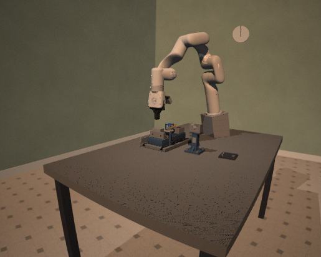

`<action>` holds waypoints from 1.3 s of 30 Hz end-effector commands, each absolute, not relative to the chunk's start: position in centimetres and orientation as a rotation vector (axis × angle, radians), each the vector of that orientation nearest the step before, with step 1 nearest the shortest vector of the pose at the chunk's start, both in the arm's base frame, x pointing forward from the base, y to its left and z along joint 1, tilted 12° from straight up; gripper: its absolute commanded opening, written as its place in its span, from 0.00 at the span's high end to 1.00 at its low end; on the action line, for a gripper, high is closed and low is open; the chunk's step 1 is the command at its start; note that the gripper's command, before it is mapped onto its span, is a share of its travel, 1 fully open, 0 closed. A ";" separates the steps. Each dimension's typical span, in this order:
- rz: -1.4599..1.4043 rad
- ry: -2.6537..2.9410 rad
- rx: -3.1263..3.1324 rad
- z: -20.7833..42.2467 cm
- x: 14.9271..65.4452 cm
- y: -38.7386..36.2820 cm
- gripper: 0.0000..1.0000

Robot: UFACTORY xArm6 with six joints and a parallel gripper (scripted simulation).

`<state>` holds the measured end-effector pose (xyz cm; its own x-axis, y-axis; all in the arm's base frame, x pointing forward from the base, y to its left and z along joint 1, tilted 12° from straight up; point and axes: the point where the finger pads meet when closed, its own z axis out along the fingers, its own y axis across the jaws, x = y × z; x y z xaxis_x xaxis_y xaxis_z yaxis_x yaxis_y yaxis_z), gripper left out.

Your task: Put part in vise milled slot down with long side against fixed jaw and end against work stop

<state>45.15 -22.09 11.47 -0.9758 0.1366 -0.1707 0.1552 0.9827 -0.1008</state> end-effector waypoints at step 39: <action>-0.172 2.959 0.224 12.0 44.4 -25.4 1.00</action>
